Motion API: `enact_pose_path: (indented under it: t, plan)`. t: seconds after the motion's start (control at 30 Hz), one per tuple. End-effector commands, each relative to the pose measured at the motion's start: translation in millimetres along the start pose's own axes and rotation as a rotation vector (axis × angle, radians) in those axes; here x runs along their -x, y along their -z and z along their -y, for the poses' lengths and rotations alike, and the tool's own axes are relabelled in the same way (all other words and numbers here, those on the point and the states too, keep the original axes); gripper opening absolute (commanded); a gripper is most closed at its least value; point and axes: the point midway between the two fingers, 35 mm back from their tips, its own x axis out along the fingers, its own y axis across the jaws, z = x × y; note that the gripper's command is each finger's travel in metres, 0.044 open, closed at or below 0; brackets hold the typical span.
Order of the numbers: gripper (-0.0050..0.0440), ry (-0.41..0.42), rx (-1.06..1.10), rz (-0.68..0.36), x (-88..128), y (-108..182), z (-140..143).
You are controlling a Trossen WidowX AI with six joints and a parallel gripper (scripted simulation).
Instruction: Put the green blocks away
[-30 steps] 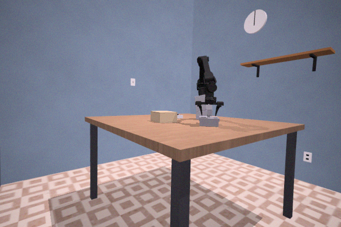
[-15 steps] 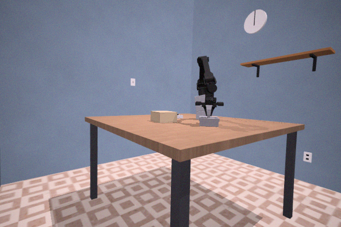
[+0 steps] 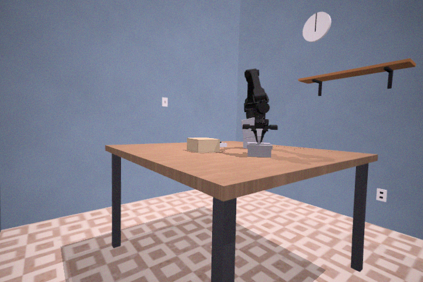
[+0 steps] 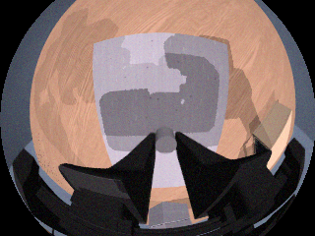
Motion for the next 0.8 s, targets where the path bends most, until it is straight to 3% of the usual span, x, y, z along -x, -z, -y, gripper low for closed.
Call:
enact_pose_path:
  t: [0.0,0.13,0.43,0.77]
  plan:
    - [0.0000,-0.002,-0.005,0.006,7.3,-1.1,0.4]
    - [0.0000,-0.002,-0.005,0.006,7.3,-1.1,0.4]
    - [0.0000,-0.002,-0.005,0.006,65.8,-0.7,0.5]
    - [0.0000,-0.002,-0.005,0.006,65.8,-0.7,0.5]
